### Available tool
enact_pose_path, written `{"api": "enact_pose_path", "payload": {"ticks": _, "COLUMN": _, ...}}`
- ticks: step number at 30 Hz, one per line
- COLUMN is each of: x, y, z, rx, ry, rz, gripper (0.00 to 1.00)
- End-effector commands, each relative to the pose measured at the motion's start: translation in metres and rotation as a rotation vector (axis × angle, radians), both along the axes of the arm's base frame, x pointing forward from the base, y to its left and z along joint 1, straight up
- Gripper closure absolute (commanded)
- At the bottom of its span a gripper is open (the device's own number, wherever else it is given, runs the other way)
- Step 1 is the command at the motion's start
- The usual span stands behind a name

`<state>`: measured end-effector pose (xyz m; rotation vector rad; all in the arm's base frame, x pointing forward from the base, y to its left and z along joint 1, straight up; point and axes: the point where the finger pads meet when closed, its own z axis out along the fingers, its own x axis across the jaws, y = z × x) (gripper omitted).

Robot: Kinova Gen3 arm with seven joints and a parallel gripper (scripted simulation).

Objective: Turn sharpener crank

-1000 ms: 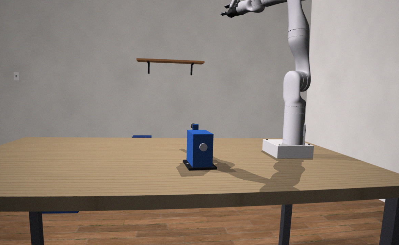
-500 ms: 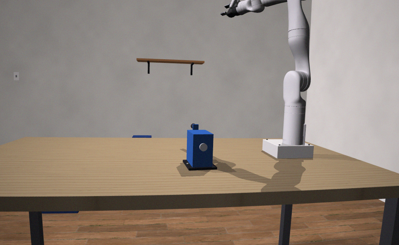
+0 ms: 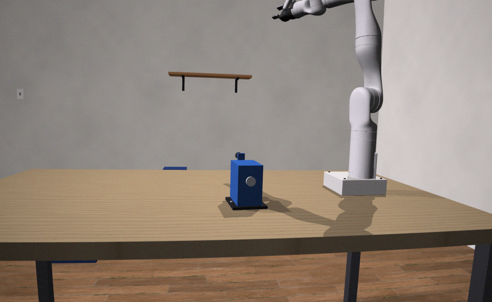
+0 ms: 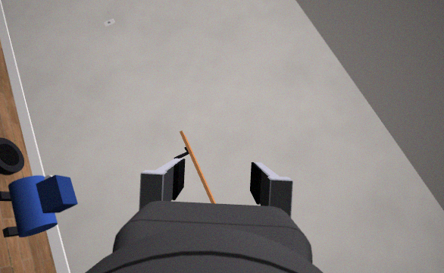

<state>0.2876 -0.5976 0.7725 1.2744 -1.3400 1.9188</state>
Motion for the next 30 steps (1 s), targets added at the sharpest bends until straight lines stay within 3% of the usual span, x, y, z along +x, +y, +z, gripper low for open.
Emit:
{"api": "enact_pose_path", "payload": {"ticks": 1, "x": 0.000, "y": 0.001, "z": 0.002, "rx": -0.001, "ry": -0.001, "rz": 0.000, "gripper": 0.00}}
{"api": "enact_pose_path", "payload": {"ticks": 15, "x": 0.000, "y": 0.001, "z": 0.002, "rx": -0.001, "ry": -0.001, "rz": 0.000, "gripper": 0.00}}
{"api": "enact_pose_path", "payload": {"ticks": 16, "x": 0.034, "y": 0.010, "z": -0.022, "rx": 0.033, "ry": 0.045, "rz": 0.050, "gripper": 0.00}}
{"api": "enact_pose_path", "payload": {"ticks": 30, "x": 0.034, "y": 0.010, "z": -0.022, "rx": 0.033, "ry": 0.045, "rz": 0.050, "gripper": 0.00}}
